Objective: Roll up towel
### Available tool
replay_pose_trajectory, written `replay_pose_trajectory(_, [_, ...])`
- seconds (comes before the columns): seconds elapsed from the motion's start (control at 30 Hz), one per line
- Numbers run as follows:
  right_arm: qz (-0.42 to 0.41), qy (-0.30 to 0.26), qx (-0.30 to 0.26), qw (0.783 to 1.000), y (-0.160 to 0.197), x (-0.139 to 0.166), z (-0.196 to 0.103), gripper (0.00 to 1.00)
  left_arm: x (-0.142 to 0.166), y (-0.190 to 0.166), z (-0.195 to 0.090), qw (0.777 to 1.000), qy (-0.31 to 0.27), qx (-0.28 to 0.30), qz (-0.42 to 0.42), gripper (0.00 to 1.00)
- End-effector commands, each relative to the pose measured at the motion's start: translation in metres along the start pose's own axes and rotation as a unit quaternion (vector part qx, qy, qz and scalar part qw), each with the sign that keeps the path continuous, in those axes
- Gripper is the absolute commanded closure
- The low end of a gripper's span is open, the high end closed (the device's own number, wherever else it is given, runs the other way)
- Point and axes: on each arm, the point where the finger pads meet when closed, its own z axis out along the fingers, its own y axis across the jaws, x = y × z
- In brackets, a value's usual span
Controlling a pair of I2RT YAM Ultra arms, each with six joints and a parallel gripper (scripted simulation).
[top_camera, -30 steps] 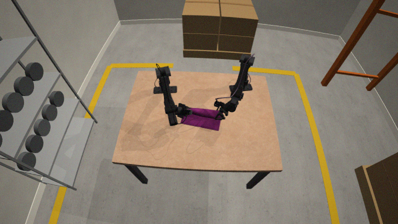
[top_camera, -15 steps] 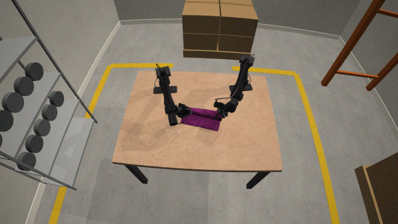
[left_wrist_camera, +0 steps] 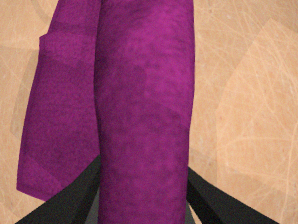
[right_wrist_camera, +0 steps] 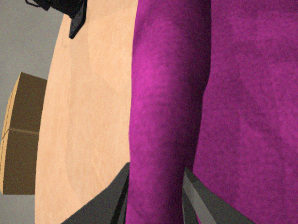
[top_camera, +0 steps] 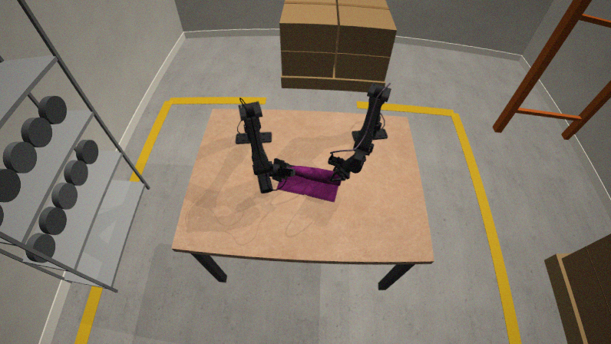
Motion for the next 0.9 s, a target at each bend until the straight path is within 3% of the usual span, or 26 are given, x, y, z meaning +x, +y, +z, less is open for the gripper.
replay_pose_trajectory(0.0, [-0.002,0.003,-0.001,1.0,-0.005,0.0,0.001,0.66,-0.008,0.013,0.001,1.0,-0.008,-0.012,0.011,0.63])
replay_pose_trajectory(0.1, [-0.002,0.003,-0.001,1.0,-0.005,0.0,0.001,0.66,-0.008,0.013,0.001,1.0,-0.008,-0.012,0.011,0.64])
replay_pose_trajectory(0.4, [-0.002,0.003,-0.001,1.0,0.0,-0.003,-0.004,0.35,-0.008,0.013,0.001,1.0,-0.008,-0.012,0.011,0.64])
replay_pose_trajectory(0.47, [-0.002,0.003,-0.001,1.0,0.0,-0.003,-0.004,0.35,-0.008,0.013,0.001,1.0,-0.008,-0.012,0.011,0.64])
replay_pose_trajectory(0.67, [-0.002,0.003,-0.001,1.0,0.003,-0.005,-0.006,0.15,-0.008,0.013,0.001,1.0,-0.008,-0.012,0.011,0.64])
replay_pose_trajectory(0.87, [-0.002,0.003,-0.001,1.0,0.003,-0.005,-0.024,0.15,-0.009,0.013,0.0,1.0,-0.008,0.003,-0.002,0.64])
